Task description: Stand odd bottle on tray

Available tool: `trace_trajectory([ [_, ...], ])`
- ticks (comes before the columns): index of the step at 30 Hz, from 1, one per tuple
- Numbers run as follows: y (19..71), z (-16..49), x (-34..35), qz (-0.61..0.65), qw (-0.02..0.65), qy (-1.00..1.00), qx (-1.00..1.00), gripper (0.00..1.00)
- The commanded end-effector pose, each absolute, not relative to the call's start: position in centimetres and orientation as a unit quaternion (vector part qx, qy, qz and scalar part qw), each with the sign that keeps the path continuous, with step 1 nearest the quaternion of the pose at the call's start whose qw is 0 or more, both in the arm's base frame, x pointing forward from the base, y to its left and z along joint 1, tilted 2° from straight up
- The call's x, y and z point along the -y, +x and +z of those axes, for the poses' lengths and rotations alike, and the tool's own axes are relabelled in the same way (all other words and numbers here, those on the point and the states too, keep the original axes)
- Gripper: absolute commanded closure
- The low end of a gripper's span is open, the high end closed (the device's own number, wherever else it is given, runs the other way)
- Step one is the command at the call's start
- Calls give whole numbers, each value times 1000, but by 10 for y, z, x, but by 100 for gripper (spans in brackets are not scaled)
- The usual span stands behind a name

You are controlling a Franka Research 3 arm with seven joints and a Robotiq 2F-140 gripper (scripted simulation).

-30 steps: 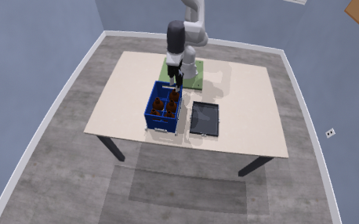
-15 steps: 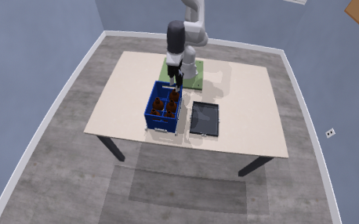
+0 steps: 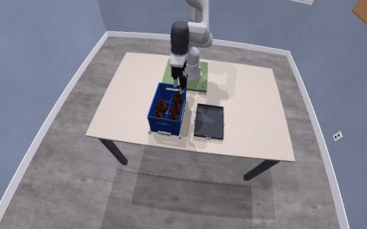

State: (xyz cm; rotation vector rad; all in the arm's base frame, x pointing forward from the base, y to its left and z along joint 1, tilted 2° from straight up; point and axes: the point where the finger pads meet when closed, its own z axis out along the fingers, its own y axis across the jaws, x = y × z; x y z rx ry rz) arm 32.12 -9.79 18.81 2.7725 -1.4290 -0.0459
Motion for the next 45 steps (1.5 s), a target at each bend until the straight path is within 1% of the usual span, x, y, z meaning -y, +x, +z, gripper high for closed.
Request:
trace_trajectory([
  [1,323,188,99,-13,11,887,461,56],
  [20,323,185,99,-13,11,887,461,56],
  [45,322,159,99,-13,11,887,461,56],
])
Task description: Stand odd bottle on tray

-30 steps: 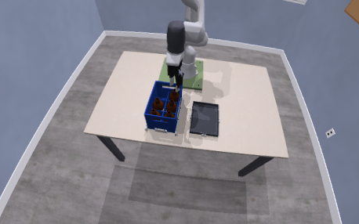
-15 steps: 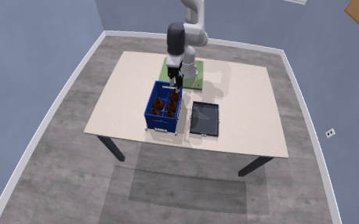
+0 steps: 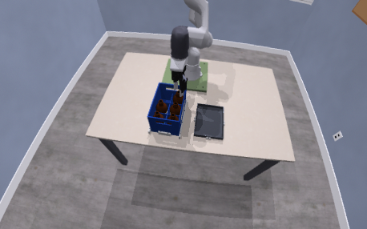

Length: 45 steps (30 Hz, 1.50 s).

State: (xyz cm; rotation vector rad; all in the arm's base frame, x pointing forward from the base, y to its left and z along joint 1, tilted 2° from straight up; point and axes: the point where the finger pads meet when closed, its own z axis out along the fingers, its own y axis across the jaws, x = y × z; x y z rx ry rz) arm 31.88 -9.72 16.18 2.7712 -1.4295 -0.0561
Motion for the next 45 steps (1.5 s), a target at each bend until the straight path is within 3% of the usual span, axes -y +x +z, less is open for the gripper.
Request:
trace_trajectory([
  [1,322,158,99,-13,11,887,461,56],
  [45,322,147,99,-13,11,887,461,56],
])
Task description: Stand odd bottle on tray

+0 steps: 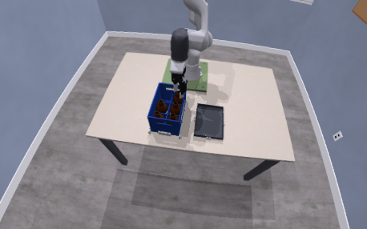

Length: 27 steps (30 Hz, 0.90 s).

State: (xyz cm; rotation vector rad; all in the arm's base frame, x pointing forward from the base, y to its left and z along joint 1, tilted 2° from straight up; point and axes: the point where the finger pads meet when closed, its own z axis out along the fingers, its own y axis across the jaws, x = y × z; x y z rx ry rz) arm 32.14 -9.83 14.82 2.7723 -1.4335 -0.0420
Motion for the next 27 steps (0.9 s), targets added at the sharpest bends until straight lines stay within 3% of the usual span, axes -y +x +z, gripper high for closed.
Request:
trace_trajectory([
  [1,322,147,99,-13,11,887,461,56],
  [16,322,147,99,-13,11,887,461,56],
  [17,322,147,99,-13,11,887,461,90],
  [27,322,147,99,-13,11,887,461,90],
])
